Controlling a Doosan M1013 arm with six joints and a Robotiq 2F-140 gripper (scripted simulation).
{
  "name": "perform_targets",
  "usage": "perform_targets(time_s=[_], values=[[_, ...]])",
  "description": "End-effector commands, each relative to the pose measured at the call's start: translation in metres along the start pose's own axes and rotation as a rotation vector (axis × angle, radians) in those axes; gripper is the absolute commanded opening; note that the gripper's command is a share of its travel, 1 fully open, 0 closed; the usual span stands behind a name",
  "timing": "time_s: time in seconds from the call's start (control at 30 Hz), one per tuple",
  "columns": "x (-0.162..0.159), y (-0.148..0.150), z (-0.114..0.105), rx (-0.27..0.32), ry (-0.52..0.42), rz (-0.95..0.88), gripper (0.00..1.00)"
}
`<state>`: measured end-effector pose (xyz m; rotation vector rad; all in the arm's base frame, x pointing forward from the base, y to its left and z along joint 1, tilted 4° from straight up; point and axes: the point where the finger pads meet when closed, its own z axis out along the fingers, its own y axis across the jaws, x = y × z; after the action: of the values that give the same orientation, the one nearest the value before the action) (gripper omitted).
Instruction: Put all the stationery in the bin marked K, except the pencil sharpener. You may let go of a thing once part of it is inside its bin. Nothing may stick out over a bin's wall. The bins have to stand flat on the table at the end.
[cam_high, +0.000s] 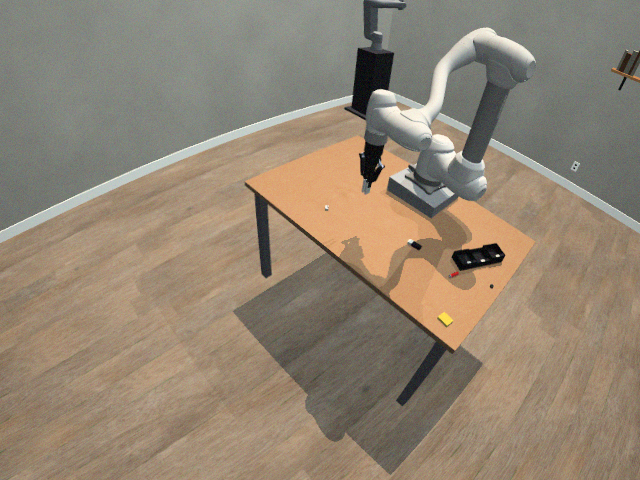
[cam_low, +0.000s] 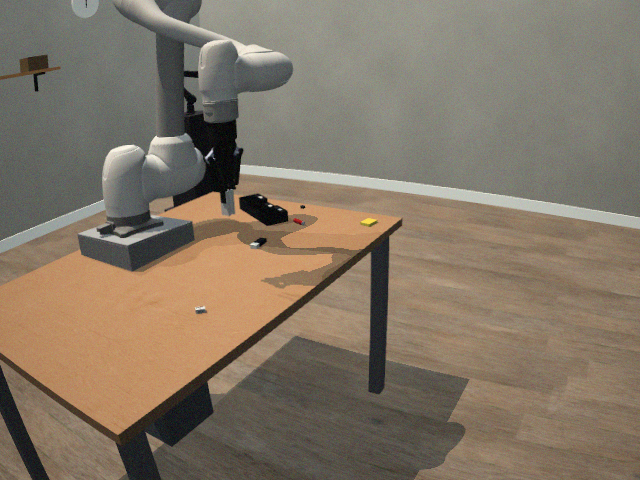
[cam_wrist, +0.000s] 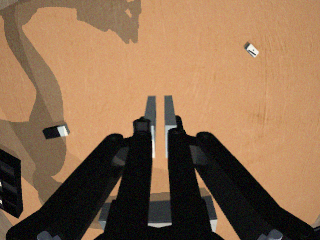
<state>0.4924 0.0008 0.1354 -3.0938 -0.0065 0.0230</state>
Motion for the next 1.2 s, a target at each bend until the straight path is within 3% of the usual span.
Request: perform_targets(time_s=[0.0,0.1,1.17], values=[[-0.017,-0.016,0.003,0.013,-0.018,-0.079,0.15],[-0.029,-0.029,0.004,0.013,-0.018,-0.079,0.15],[-0.029,-0.029,0.004,0.013,-0.018,-0.079,0.15]])
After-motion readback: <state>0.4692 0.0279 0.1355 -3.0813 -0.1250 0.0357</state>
